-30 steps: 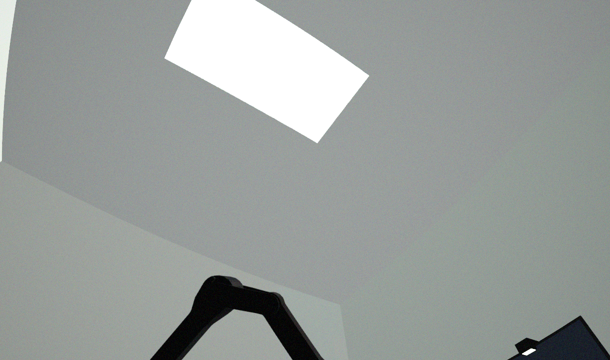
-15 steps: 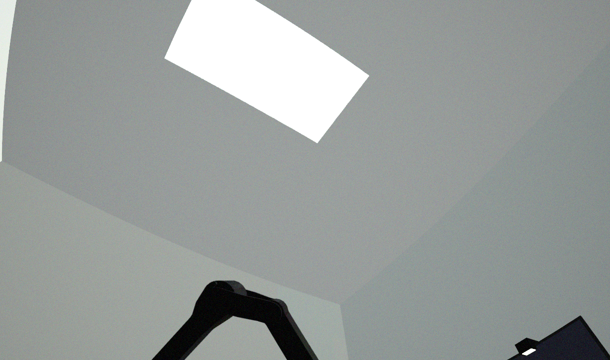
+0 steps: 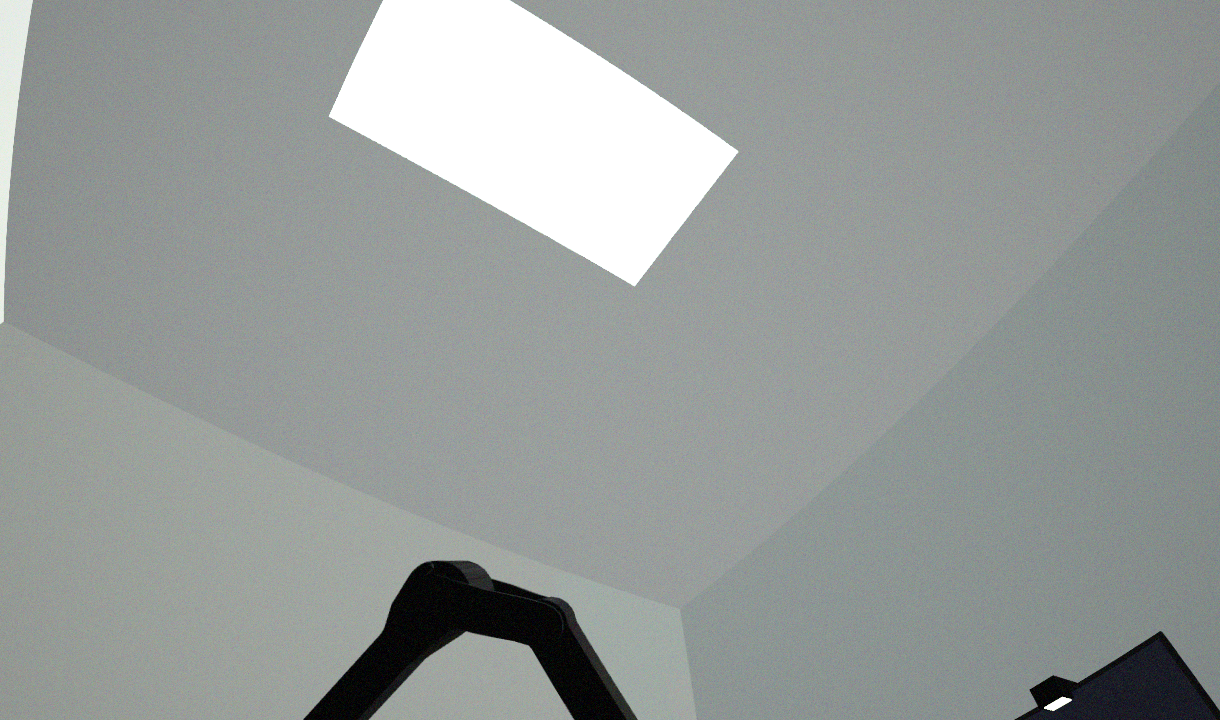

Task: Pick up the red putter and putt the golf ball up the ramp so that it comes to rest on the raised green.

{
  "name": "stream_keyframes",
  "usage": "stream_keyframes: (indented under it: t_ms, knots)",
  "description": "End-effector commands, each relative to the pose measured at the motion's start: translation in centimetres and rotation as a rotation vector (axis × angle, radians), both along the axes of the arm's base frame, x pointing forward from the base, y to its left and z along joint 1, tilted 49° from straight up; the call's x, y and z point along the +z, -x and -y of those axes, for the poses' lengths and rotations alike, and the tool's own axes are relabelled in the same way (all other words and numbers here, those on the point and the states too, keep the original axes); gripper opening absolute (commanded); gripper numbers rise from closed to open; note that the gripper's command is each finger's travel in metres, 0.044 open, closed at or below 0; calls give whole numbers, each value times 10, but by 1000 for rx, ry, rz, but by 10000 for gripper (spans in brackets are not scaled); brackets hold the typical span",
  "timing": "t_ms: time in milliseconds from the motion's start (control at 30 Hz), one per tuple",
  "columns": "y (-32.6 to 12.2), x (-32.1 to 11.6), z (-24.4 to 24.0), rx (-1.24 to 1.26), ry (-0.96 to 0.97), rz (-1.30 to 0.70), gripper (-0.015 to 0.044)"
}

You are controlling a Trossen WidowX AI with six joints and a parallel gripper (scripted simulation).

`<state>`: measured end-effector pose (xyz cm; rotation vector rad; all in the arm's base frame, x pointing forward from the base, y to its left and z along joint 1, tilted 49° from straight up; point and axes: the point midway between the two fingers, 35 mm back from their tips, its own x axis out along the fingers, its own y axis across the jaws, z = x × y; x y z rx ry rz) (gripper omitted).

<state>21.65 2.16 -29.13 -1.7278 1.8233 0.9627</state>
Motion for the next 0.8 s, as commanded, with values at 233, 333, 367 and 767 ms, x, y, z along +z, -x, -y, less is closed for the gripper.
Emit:
stream_keyframes:
  t_ms: [233,333,367,767]
  knots:
    - [-3,8,-10,0,-2,1,0]
    - [-8,22,-27,0,-6,1,0]
    - [-9,28,-34,0,-7,1,0]
    - [-14,62,-69,-18,-15,13,0]
